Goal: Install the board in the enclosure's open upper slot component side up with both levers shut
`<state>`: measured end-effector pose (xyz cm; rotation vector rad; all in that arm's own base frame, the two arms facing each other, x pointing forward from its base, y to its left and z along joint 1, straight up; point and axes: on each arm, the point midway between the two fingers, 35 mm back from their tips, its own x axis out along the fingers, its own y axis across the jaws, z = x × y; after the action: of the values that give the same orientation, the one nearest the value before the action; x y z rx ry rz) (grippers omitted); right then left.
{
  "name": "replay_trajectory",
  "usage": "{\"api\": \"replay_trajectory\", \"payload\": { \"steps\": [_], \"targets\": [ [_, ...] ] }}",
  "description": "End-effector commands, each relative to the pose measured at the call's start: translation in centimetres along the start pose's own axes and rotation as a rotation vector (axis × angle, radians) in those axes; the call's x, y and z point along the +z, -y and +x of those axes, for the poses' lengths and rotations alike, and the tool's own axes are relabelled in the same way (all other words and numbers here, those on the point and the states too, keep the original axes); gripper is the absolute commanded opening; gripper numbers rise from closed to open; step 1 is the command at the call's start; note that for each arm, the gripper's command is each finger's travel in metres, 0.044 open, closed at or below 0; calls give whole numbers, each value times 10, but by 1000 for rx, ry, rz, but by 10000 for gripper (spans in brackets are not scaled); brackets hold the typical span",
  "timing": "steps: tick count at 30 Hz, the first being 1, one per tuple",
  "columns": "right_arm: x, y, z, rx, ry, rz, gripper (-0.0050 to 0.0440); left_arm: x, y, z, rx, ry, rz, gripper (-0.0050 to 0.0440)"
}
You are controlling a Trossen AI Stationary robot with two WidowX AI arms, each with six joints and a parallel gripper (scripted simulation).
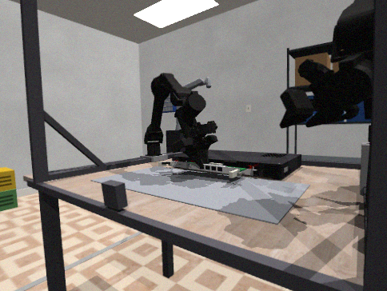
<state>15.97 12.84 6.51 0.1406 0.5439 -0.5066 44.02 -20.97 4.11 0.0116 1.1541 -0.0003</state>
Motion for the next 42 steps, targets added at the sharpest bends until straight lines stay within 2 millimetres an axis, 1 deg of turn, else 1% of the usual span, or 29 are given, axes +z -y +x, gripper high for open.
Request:
{"api": "replay_trajectory", "payload": {
  "steps": [1,5,7,8,18,22,24,25,27,36,37,38,42],
  "targets": [
    [3,-1,10,10,-1,13,400,18,6,-25,-32,65,-5,80],
    [3,-1,20,9,0,14,400,15,-3,-22,-28,53,-4,80],
    [3,-1,20,9,0,14,400,15,-3,-22,-28,53,-4,80],
    [3,-1,23,9,1,14,400,19,-2,-24,-30,65,-6,80],
    [3,-1,46,8,4,14,400,19,-1,-24,-31,65,-6,80],
    [3,-1,54,8,4,14,400,15,-12,-21,-28,53,-4,80],
    [3,-1,54,8,4,14,400,15,-12,-21,-28,53,-4,80],
    [1,-1,57,3,2,6,400,20,-11,-23,-29,65,-6,80],
    [1,-1,64,2,3,5,400,20,-11,-24,-29,65,-6,80],
    [-1,0,83,-1,-1,-1,400,19,-9,-24,-31,65,-5,80],
    [-1,0,86,-1,-1,-1,400,15,-10,-17,-23,48,-4,80],
    [-1,0,88,-1,-1,-1,400,19,-10,-24,-31,65,-4,80],
    [-1,0,92,-1,-1,-1,400,16,-12,-22,-27,57,-3,80]
  ]
}}
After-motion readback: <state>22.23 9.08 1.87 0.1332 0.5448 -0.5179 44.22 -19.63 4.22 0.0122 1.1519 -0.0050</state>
